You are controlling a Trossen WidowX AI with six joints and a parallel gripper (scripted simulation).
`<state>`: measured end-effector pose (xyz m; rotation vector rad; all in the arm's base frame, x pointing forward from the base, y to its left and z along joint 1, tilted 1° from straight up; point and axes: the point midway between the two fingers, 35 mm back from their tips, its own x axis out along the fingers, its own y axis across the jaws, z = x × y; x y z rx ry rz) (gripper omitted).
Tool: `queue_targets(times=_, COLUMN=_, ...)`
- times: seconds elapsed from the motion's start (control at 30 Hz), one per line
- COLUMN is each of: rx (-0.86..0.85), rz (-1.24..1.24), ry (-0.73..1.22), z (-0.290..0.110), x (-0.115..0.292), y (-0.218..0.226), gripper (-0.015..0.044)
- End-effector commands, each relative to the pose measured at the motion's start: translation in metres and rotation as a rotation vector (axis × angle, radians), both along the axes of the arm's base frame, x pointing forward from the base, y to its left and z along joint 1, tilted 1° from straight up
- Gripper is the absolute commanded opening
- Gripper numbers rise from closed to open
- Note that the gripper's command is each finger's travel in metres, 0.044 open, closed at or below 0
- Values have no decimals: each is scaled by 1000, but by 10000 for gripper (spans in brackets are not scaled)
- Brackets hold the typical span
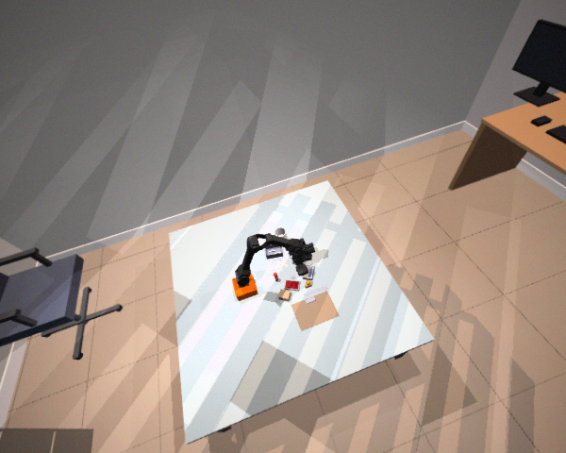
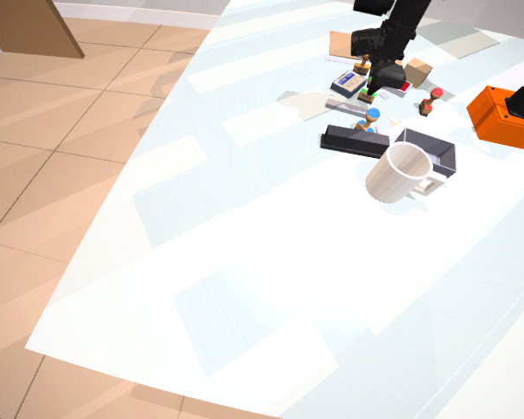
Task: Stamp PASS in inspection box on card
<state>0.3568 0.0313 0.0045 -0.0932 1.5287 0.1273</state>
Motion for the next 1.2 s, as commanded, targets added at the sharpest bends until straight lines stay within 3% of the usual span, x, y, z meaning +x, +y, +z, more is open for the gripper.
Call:
queue_targets(times=0.0, rx=0, rz=0, ry=0, z=0, x=0, y=0, gripper=104)
queue_targets(times=0.13, rx=0, rz=0, ry=0, z=0, x=0, y=0, gripper=78)
queue_targets(times=0.23, rx=0, rz=0, ry=0, z=1, x=0, y=0, gripper=0)
queue_targets(times=1.17, rx=-2, rz=0, ry=0, z=14, x=1, y=0, gripper=0)
